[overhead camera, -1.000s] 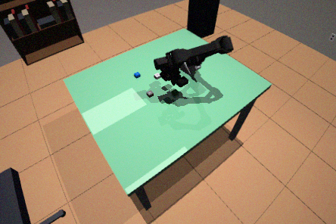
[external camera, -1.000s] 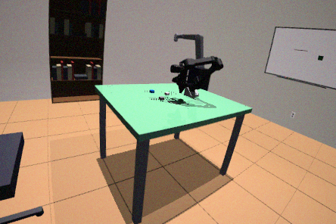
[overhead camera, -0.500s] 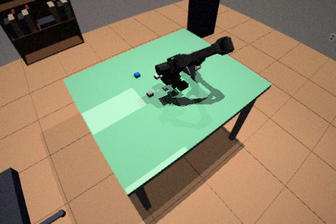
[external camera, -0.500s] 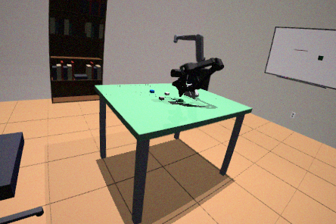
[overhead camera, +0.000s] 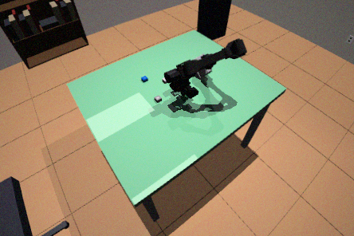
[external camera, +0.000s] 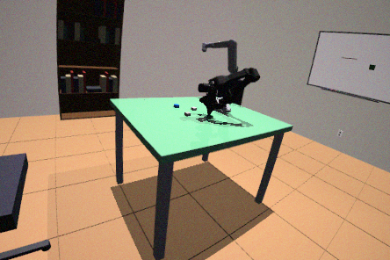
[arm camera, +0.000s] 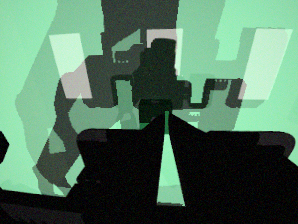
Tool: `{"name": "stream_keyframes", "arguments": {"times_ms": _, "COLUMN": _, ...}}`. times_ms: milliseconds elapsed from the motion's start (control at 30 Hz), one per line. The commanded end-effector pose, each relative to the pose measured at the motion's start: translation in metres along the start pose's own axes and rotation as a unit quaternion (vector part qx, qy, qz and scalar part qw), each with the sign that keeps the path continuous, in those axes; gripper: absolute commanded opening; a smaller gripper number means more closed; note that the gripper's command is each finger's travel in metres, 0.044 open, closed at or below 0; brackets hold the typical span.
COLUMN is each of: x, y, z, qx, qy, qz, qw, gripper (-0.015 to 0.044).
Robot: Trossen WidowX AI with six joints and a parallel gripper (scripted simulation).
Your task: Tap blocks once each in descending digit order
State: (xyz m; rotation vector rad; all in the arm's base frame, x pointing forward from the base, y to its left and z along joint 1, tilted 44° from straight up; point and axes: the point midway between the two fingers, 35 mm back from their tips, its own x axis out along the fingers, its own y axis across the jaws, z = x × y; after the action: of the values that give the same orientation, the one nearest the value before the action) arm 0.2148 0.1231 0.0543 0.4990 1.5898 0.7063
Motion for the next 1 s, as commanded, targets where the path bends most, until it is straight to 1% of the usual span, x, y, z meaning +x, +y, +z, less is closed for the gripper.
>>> {"name": "stream_keyframes", "arguments": {"times_ms": 0, "x": 0.003, "y": 0.001, "z": -0.001, "qx": 0.003, "qy": 0.002, "qz": 0.003, "qw": 1.000, "gripper": 0.0020}}
{"name": "stream_keyframes", "arguments": {"times_ms": 133, "x": -0.025, "y": 0.000, "z": -0.001, "qx": 0.003, "qy": 0.002, "qz": 0.002, "qw": 1.000, "gripper": 0.0020}}
{"name": "stream_keyframes", "arguments": {"times_ms": 267, "x": -0.027, "y": 0.000, "z": -0.001, "qx": 0.003, "qy": 0.002, "qz": 0.002, "qw": 1.000, "gripper": 0.0020}}
{"name": "stream_keyframes", "arguments": {"times_ms": 333, "x": -0.036, "y": 0.000, "z": 0.000, "qx": 0.003, "qy": 0.002, "qz": 0.001, "qw": 1.000, "gripper": 0.0020}}
{"name": "stream_keyframes", "arguments": {"times_ms": 467, "x": -0.088, "y": -0.001, "z": 0.002, "qx": 0.004, "qy": 0.002, "qz": -0.001, "qw": 1.000, "gripper": 0.0020}}
{"name": "stream_keyframes", "arguments": {"times_ms": 533, "x": -0.106, "y": -0.001, "z": 0.000, "qx": 0.004, "qy": 0.003, "qz": 0.001, "qw": 1.000, "gripper": 0.0020}}
{"name": "stream_keyframes", "arguments": {"times_ms": 800, "x": -0.110, "y": -0.006, "z": 0.005, "qx": 0.004, "qy": 0.002, "qz": 0.000, "qw": 1.000, "gripper": 0.0020}}
{"name": "stream_keyframes", "arguments": {"times_ms": 967, "x": -0.122, "y": -0.054, "z": 0.045, "qx": 0.004, "qy": 0.000, "qz": -0.005, "qw": 1.000, "gripper": 0.0020}}
